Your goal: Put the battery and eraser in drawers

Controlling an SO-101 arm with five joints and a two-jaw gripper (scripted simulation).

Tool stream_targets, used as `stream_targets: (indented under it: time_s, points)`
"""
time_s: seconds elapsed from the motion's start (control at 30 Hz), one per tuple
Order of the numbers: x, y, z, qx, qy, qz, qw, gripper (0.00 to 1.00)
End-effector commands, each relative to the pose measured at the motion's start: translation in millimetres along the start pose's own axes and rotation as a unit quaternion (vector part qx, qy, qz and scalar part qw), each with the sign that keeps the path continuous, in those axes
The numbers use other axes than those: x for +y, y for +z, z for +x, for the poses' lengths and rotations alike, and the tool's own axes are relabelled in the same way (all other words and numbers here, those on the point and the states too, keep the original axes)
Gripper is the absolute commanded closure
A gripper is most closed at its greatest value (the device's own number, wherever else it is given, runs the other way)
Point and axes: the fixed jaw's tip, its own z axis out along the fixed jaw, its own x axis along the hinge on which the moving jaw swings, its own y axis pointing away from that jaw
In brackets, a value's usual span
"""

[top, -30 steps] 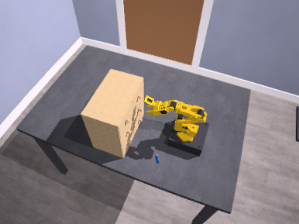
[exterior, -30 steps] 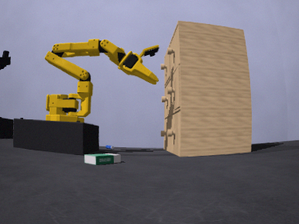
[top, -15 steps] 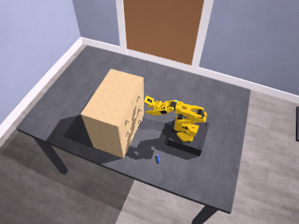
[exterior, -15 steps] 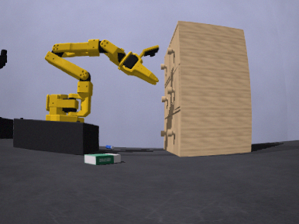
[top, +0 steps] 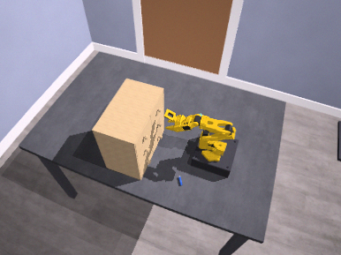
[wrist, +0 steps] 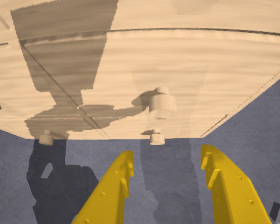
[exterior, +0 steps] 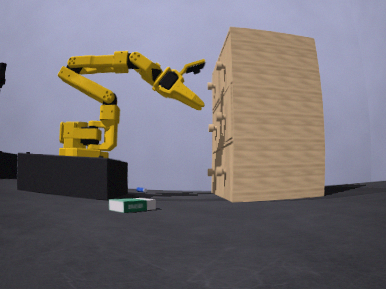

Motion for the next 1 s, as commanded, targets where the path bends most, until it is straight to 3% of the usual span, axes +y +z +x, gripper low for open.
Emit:
stream_targets:
  time_s: [0.0,0.63,0.83,0.97]
  points:
    - [-1.2,1.8,3.7,0.004,0.002,0.002,1.0,0.79]
    - [-1.3,1.9,4.1,0.004,0.003,0.002,1.0,0.79]
    - [-1.5,19.6,-2.1,0.004,0.002,0.003,1.0,0.79]
    - [-1.5,19.6,-2.1,0.004,0.002,0.003,1.0,0.79]
